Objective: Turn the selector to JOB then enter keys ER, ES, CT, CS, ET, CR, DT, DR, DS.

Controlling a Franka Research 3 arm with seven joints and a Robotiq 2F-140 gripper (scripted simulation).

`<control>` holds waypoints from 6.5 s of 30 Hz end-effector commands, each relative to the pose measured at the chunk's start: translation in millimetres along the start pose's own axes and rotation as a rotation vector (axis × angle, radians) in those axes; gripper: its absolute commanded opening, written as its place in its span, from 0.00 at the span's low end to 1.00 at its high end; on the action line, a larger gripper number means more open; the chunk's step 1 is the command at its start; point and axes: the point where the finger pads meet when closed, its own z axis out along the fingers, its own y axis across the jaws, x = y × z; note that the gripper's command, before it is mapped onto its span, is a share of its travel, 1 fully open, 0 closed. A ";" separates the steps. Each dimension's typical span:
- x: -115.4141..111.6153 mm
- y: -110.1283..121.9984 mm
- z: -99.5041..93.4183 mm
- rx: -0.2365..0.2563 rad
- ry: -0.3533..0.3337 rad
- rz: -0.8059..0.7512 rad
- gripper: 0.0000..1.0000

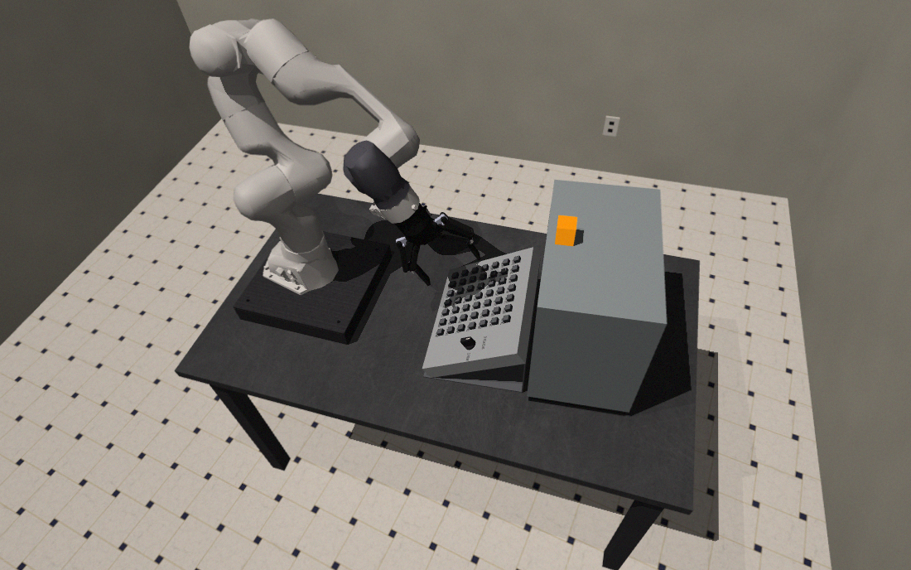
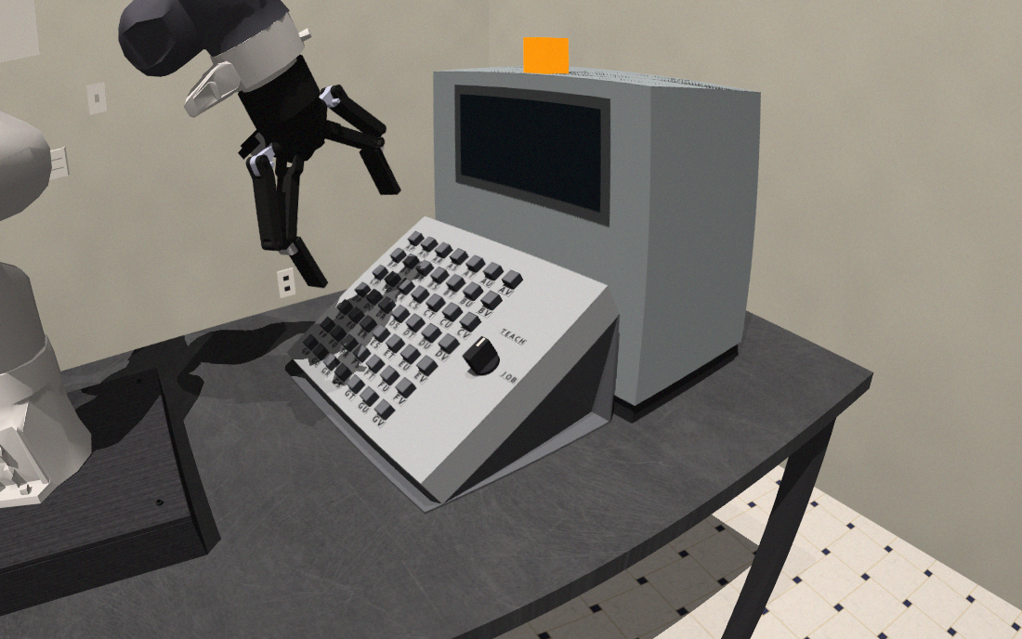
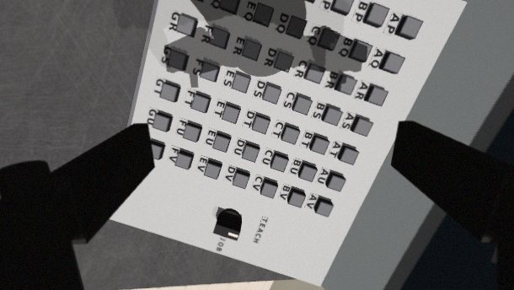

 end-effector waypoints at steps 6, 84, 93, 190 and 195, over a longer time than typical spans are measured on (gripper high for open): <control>8.5 2.5 2.6 -0.026 -0.054 0.238 1.00; 11.9 5.0 93.7 -0.044 -0.079 0.346 0.10; 11.5 5.1 97.6 -0.044 -0.079 0.346 0.10; 10.7 5.4 107.6 -0.044 -0.079 0.346 0.10; 10.7 5.4 107.6 -0.044 -0.079 0.346 0.10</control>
